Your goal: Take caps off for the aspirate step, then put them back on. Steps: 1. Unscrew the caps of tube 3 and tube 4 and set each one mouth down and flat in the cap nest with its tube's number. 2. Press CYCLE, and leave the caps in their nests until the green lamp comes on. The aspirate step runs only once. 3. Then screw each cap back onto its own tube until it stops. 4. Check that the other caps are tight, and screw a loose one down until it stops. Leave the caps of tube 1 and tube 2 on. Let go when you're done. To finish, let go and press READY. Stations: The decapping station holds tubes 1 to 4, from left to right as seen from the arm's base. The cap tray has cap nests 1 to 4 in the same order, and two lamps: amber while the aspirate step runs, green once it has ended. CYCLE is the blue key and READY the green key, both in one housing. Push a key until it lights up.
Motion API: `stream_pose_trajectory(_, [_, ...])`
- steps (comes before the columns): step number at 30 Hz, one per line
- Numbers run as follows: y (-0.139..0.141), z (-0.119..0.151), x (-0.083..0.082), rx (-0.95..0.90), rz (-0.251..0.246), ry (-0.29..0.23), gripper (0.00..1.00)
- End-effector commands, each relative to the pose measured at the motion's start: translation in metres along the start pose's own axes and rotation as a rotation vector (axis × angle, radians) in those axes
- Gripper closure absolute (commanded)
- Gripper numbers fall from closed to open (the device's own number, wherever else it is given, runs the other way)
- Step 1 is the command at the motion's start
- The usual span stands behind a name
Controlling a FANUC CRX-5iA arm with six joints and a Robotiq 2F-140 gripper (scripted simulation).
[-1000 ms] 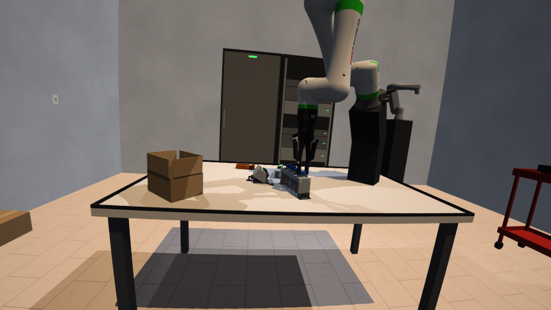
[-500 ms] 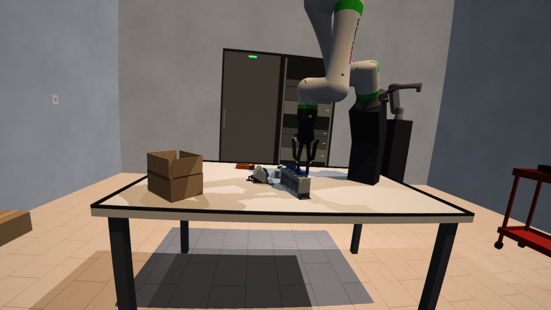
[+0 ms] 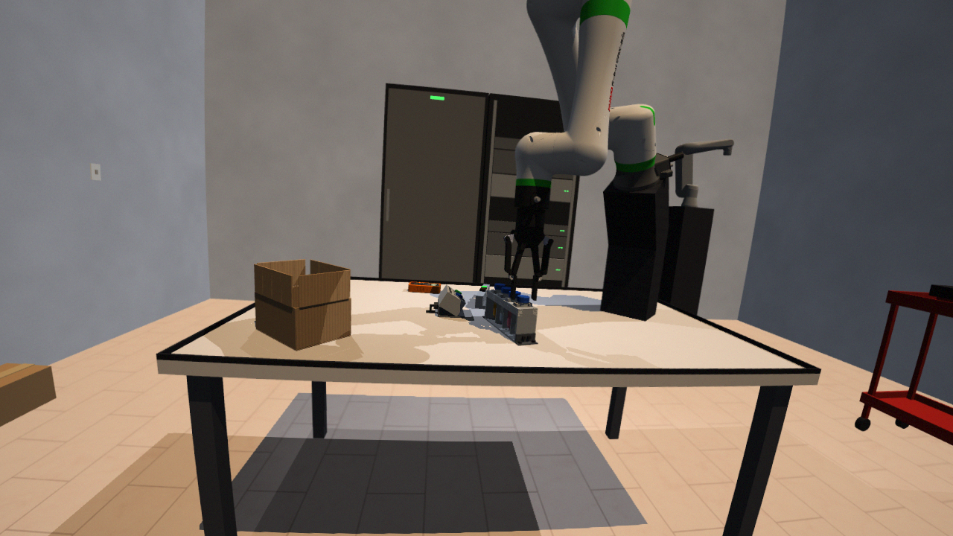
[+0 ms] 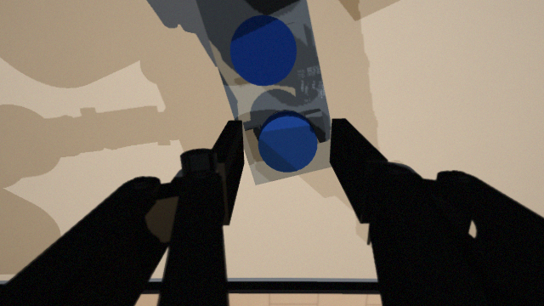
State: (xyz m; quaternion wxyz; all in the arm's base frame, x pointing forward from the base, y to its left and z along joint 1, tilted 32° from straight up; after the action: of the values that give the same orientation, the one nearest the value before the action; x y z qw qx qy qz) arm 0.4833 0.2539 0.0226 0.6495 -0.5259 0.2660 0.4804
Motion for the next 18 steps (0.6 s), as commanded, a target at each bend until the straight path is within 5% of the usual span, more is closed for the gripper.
stream_pose_trajectory(1, [0.000, 0.000, -0.008, 0.000, -0.002, 0.001, 0.59])
stream_pose_trajectory(12, [0.000, 0.000, -0.041, 0.000, -0.002, 0.001, 0.59])
stream_pose_trajectory(16, [0.000, 0.000, -0.042, 0.000, -0.002, 0.001, 0.59])
stream_pose_trajectory(18, [-0.002, -0.016, -0.042, -0.167, -0.002, 0.001, 0.59])
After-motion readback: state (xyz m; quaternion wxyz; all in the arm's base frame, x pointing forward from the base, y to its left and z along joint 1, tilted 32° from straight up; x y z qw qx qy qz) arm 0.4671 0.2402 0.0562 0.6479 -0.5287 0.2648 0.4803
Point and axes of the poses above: the point where the finger pads meet when closed, its own x axis out along the fingers, its own y axis across the jaws, z = x × y, the point moved 8 cm from there along -x, back along the fingers, and after that the axes turned 8 degrees about -x, right-handed, at the moved point
